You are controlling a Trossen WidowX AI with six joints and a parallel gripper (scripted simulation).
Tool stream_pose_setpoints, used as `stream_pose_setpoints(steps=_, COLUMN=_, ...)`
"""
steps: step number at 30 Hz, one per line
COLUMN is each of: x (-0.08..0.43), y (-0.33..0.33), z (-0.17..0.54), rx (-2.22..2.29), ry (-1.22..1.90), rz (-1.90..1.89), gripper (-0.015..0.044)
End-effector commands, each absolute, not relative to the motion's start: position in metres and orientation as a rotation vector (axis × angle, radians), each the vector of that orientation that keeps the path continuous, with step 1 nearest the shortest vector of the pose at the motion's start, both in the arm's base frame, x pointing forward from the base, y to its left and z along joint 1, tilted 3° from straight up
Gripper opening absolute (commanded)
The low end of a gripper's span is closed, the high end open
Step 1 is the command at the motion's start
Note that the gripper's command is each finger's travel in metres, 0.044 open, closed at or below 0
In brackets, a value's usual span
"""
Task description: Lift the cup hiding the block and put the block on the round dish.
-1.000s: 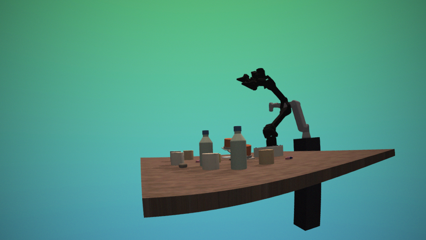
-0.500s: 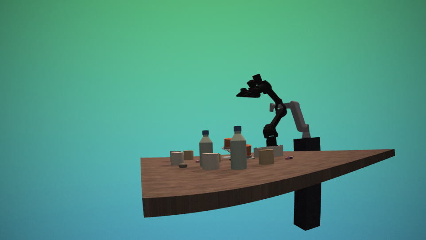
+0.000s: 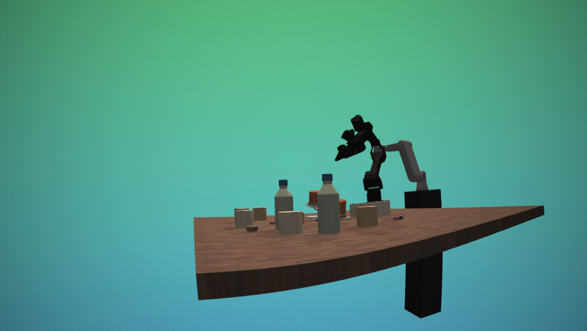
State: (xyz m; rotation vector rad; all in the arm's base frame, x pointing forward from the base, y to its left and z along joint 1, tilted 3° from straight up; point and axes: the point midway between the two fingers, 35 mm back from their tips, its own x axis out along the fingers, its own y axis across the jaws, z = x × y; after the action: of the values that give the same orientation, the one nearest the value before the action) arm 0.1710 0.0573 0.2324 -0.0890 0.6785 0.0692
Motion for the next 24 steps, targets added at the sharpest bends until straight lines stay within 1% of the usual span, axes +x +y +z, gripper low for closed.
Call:
stream_pose_setpoints(steps=1, x=0.161, y=0.056, z=0.199, rx=-0.051, ry=0.747, rz=0.004, gripper=0.044)
stream_pose_setpoints(steps=9, x=0.16, y=0.057, z=0.195, rx=-0.066, ry=0.764, rz=0.001, gripper=0.044)
stream_pose_setpoints(steps=24, x=0.187, y=0.097, z=0.192, rx=-0.497, ry=0.952, rz=0.215, gripper=0.044)
